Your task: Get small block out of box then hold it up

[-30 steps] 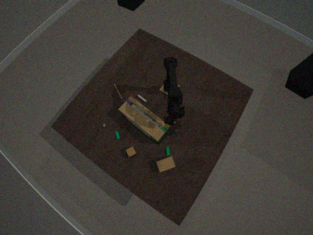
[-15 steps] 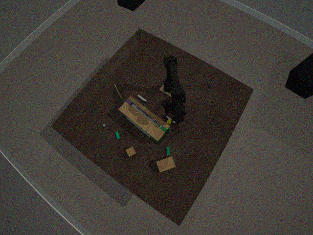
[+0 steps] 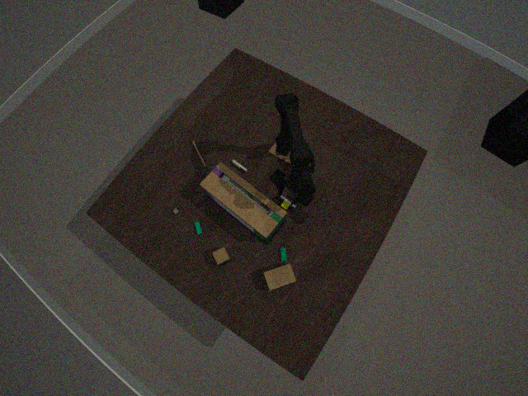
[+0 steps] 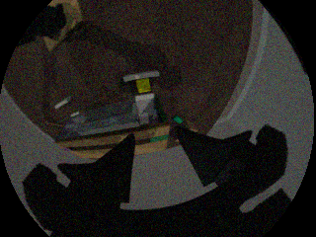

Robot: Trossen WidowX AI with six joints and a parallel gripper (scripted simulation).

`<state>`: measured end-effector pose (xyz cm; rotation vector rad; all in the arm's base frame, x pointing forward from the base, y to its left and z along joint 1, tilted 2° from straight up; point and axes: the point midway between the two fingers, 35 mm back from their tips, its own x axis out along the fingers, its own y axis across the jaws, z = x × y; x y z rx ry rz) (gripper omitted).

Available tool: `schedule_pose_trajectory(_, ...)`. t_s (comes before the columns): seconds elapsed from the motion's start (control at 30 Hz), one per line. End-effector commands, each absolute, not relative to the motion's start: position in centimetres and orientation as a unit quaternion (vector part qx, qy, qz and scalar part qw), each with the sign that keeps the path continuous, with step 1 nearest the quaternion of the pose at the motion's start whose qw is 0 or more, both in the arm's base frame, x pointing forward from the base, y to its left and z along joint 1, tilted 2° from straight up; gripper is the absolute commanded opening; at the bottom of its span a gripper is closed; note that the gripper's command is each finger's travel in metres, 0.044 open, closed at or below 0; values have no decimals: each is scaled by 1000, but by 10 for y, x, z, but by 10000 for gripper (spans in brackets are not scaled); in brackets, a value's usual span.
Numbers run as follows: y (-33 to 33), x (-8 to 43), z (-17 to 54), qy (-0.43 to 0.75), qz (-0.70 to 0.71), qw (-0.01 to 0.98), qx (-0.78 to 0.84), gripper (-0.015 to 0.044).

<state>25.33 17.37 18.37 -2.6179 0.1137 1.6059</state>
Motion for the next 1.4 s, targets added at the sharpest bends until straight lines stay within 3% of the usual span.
schedule_pose_trajectory(0.0, 173, 255, 142, 40, 527, 22, -849, 285)
schedule_pose_trajectory(0.13, 171, 253, 97, 40, 527, 22, -849, 285)
schedule_pose_trajectory(1.37, 170, 256, 45, 41, 527, 22, -849, 285)
